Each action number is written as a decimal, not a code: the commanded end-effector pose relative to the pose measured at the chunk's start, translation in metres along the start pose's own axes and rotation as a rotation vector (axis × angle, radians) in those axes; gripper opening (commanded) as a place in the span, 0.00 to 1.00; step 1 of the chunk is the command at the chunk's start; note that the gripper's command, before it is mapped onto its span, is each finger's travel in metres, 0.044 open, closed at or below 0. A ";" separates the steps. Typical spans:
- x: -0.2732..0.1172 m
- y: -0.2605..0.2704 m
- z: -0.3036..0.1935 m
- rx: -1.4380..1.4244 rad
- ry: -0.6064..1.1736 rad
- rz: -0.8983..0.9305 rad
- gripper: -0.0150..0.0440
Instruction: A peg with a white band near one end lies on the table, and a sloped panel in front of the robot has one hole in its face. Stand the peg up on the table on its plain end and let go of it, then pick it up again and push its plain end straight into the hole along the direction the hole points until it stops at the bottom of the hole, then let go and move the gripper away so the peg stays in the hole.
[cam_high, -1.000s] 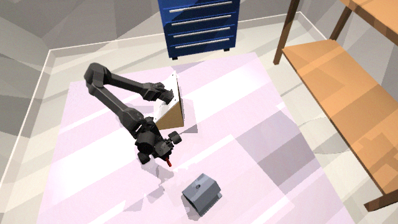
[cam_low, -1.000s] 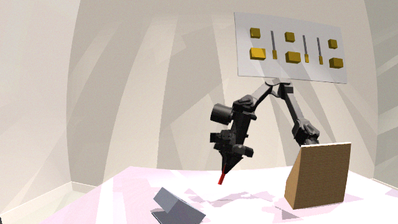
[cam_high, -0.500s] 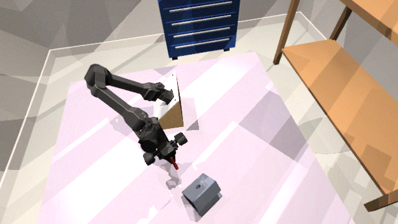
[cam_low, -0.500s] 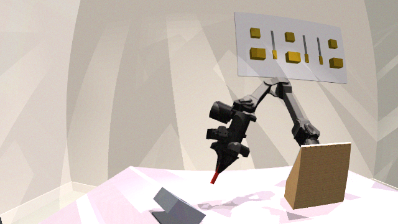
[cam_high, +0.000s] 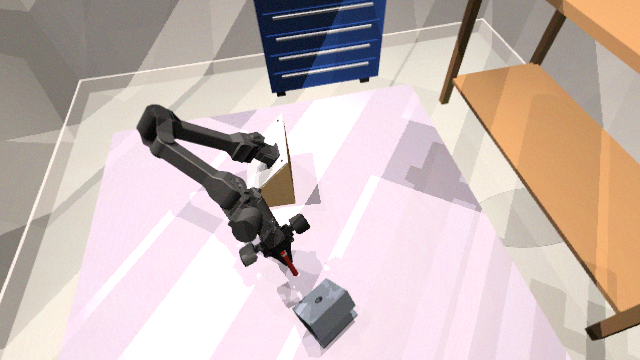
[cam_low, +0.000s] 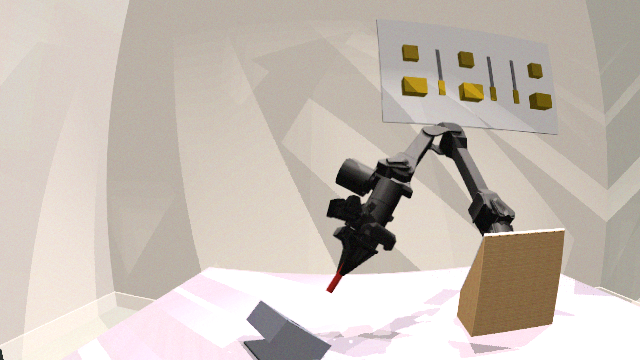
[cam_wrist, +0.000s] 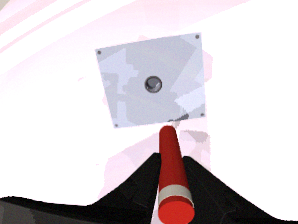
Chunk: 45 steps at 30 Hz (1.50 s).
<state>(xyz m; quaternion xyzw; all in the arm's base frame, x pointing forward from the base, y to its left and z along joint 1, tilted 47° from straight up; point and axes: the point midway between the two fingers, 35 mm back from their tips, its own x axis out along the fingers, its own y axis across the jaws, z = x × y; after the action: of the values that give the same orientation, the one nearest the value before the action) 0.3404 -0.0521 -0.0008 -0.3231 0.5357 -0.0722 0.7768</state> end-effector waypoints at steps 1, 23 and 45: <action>0.001 0.007 0.007 0.013 -0.033 0.013 0.25; 0.022 0.010 0.014 0.019 -0.050 0.018 0.25; 0.047 0.014 0.019 0.024 -0.069 0.022 0.25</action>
<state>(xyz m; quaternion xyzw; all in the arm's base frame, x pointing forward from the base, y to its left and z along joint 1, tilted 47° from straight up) 0.3706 -0.0548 -0.0391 -0.3090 0.5137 -0.0616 0.7980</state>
